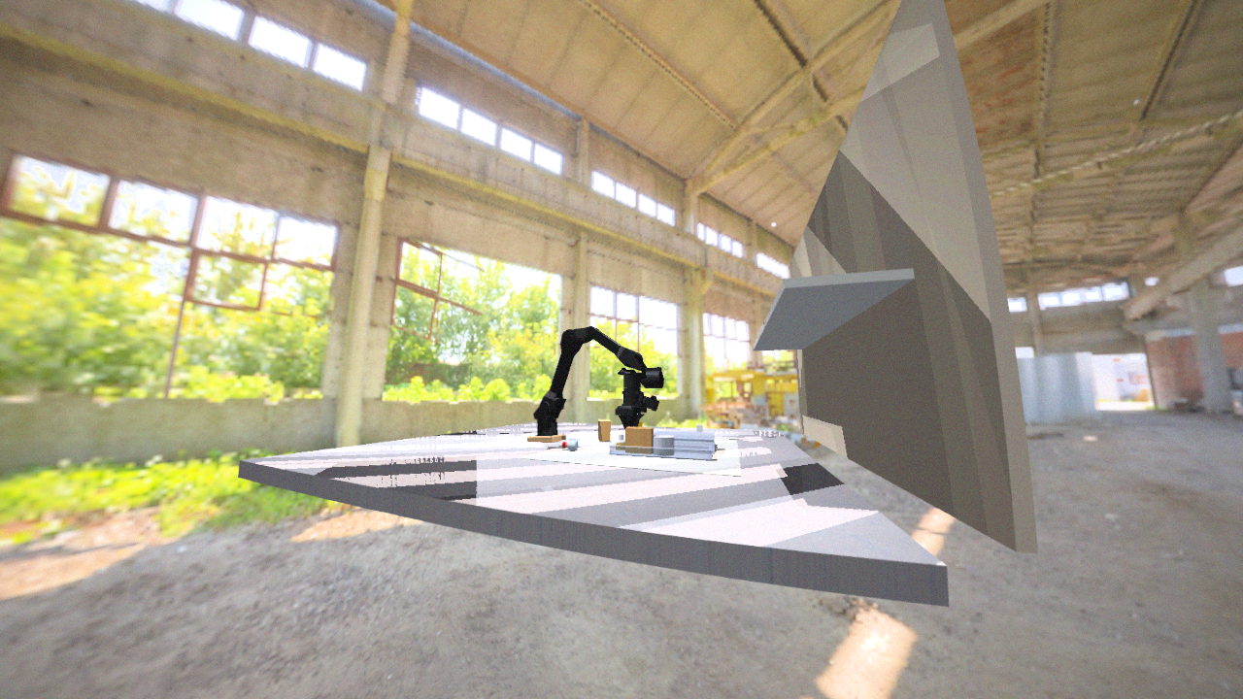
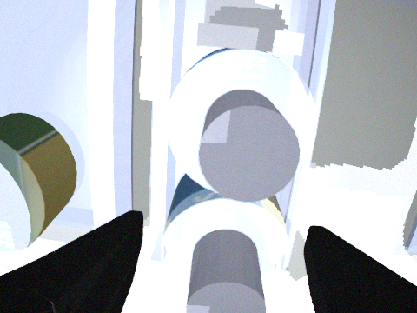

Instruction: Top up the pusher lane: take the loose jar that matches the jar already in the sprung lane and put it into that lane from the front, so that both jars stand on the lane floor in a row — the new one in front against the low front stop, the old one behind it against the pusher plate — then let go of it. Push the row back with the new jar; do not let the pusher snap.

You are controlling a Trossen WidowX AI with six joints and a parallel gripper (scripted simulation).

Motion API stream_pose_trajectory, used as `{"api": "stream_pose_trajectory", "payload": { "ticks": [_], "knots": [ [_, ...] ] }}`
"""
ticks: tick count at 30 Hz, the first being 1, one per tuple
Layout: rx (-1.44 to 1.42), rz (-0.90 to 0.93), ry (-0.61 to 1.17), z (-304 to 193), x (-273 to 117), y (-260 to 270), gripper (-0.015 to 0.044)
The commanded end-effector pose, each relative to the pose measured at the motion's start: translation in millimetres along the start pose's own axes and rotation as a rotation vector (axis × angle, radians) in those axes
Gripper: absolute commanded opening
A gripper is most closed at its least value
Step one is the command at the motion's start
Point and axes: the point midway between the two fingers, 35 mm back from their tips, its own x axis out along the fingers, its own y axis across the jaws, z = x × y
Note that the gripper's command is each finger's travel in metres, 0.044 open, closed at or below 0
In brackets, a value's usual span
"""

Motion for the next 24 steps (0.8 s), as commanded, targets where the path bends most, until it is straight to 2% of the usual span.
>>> {"api": "stream_pose_trajectory", "payload": {
  "ticks": [1,7,13,24],
  "knots": [
    [0.001,0.001,0.001,0,-2,0,0.0273],
    [0.001,0.001,0.001,0,-19,0,0.0273],
    [0.001,0.001,0.001,-3,-20,0,0.0273],
    [0.001,0.001,0.005,-39,-22,-1,0.0273]
  ]
}}
